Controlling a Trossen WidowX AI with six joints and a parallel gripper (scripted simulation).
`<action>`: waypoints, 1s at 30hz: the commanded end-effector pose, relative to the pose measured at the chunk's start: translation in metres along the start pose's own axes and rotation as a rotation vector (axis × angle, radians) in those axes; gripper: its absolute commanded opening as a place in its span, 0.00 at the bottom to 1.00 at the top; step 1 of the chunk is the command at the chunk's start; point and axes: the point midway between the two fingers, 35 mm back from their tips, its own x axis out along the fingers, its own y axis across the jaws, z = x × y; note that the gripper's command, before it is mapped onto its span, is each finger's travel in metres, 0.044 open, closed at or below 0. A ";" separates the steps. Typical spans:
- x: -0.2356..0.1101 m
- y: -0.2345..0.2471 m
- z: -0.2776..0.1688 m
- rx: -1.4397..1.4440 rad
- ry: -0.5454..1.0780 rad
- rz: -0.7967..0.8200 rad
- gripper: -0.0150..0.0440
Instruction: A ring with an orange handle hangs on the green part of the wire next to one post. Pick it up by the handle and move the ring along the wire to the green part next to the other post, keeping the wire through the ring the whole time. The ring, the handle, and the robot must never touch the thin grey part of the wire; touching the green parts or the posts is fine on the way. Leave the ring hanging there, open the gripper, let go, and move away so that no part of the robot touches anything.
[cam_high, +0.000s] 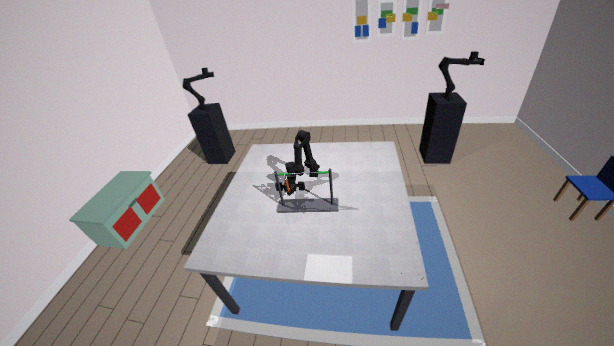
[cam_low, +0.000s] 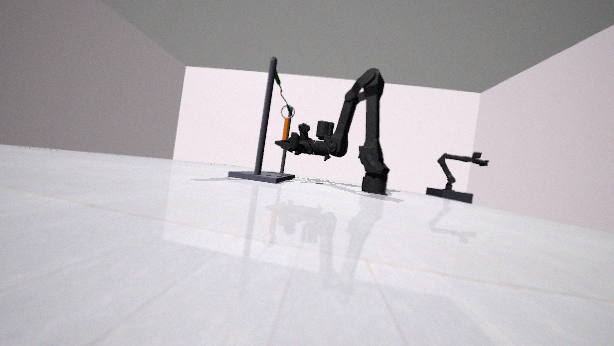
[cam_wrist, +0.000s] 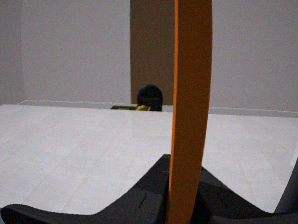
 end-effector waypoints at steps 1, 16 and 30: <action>0.001 -0.002 0.011 -0.005 -0.011 -0.001 0.00; 0.001 -0.002 0.016 -0.003 -0.011 -0.002 0.00; 0.001 -0.002 0.016 -0.003 -0.011 -0.002 0.00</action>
